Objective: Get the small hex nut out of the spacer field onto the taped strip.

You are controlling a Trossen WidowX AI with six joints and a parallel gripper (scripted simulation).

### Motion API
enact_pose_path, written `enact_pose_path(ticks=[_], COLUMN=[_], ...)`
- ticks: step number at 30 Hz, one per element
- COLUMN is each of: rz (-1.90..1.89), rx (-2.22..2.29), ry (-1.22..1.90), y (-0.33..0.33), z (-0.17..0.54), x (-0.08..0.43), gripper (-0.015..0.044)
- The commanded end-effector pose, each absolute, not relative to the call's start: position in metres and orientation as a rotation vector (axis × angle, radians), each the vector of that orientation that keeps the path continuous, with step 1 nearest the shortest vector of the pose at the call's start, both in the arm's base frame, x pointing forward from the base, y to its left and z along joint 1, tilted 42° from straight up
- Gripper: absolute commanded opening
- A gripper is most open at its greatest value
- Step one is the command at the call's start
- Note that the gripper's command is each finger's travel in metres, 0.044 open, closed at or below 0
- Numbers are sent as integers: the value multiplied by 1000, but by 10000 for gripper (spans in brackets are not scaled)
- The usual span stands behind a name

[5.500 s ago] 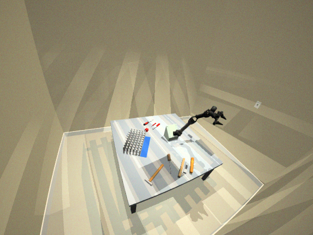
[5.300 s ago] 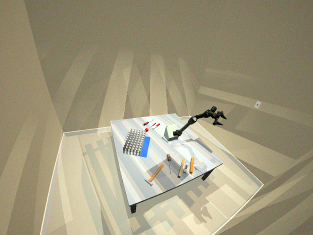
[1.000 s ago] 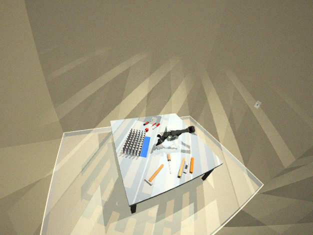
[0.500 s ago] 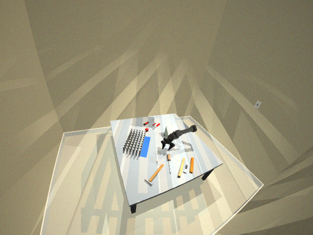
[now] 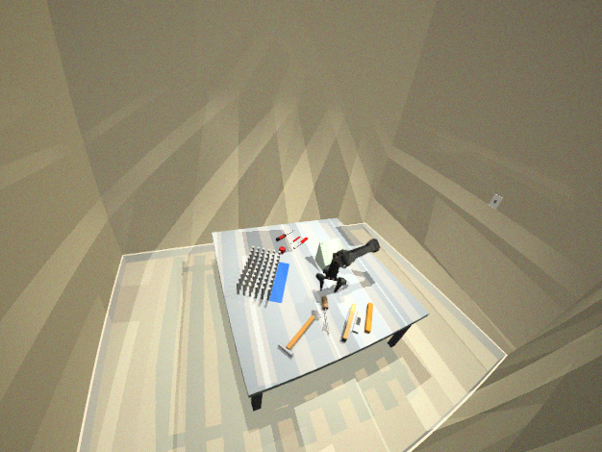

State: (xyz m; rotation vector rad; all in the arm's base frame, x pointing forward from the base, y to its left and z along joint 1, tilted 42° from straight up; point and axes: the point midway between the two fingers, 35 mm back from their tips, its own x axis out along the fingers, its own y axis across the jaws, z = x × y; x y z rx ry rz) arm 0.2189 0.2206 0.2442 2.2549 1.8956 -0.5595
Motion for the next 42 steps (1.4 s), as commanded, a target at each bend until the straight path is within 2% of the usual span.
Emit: enact_pose_path(ticks=[1,15,25,31,42], rz=[-590,-586,-404,-404,-404], rx=[2251,2257,2366,2366,2366], ry=[1906,1910,1788,1788,1788], y=[244,254,250,250,251], z=[217,206,206,206,205], x=[207,201,196,196,196], gripper=[440,440,440,282,280])
